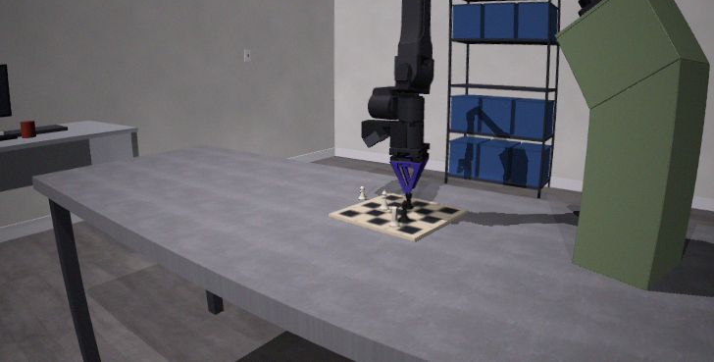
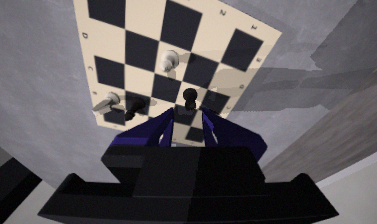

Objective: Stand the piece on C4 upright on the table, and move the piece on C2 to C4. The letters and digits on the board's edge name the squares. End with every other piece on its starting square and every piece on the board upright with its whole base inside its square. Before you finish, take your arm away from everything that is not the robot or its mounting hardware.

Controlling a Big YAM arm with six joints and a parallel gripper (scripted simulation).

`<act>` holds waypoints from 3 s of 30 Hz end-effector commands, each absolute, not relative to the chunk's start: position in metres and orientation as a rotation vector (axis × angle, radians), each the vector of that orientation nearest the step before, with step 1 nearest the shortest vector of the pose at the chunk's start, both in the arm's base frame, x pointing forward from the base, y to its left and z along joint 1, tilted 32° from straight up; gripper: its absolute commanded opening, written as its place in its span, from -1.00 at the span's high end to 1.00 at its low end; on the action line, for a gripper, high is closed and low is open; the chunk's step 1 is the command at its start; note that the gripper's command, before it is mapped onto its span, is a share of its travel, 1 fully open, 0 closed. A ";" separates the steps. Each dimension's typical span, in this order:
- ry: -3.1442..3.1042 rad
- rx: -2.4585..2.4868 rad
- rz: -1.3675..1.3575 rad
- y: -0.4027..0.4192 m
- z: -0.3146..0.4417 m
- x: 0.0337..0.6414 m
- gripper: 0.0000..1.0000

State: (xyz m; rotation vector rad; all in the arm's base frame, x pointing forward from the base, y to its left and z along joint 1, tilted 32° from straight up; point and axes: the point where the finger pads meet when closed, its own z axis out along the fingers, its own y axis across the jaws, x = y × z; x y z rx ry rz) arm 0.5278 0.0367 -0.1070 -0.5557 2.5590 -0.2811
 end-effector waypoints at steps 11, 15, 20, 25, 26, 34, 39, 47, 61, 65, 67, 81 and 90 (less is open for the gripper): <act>2.524 -0.540 -0.285 0.030 -0.094 0.539 0.29; 2.524 -0.540 -0.285 0.030 -0.094 0.539 0.29; 2.524 -0.540 -0.285 0.030 -0.094 0.539 0.29; 2.524 -0.540 -0.285 0.030 -0.094 0.539 0.29; 2.524 -0.540 -0.285 0.030 -0.094 0.539 0.29; 2.524 -0.540 -0.285 0.030 -0.094 0.539 0.29; 2.522 -0.543 -0.286 0.029 -0.094 0.538 0.29; 2.525 -0.544 -0.286 0.026 -0.094 0.534 0.29; 2.529 -0.542 -0.286 0.026 -0.094 0.533 0.29; 2.529 -0.542 -0.286 0.026 -0.094 0.533 0.29; 2.529 -0.542 -0.286 0.026 -0.094 0.533 0.29; 2.529 -0.542 -0.286 0.026 -0.094 0.533 0.29; 2.528 -0.541 -0.286 0.026 -0.095 0.532 0.29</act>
